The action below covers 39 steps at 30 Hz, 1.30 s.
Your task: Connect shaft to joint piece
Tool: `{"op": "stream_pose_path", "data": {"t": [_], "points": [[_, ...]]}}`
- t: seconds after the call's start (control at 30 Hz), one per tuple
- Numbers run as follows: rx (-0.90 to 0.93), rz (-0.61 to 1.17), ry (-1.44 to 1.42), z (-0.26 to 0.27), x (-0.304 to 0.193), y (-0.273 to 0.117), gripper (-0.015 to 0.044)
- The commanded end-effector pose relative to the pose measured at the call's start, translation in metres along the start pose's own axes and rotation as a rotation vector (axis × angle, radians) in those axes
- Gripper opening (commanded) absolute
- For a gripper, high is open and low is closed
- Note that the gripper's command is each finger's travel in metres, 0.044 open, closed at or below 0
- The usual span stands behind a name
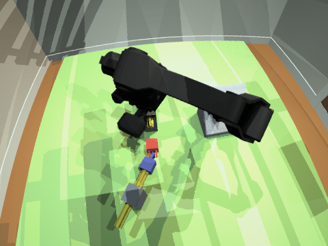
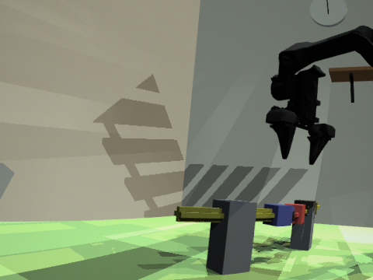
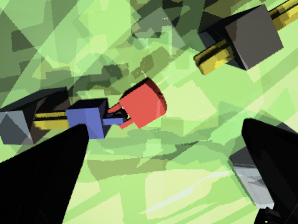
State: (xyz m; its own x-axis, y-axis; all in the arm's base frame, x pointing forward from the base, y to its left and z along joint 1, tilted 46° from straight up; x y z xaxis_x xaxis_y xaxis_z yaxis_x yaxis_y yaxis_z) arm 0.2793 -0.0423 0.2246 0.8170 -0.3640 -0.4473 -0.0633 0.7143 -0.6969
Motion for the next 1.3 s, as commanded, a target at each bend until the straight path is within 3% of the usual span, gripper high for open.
{"op": "stream_pose_path", "data": {"t": [0.0,0.87,1.27], "points": [[0.013,0.038,0.143,-0.009,0.011,0.007,0.044],[0.022,0.27,0.994,-0.071,0.062,0.051,0.044],[0.021,0.275,1.01,-0.073,0.064,0.052,0.044]]}}
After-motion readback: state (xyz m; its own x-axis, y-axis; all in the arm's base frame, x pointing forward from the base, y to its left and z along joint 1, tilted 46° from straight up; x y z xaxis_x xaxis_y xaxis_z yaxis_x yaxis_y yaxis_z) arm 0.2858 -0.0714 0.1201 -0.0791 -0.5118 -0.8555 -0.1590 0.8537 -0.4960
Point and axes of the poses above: the point midway between the two fingers, 35 mm back from their tips, its own y axis out along the fingers, its own z axis across the jaws, x = y × z, the point moved 9 cm from there along -y, back along the fingers, and after that the axes turned 9 degrees about y, right-handed, at the moved point
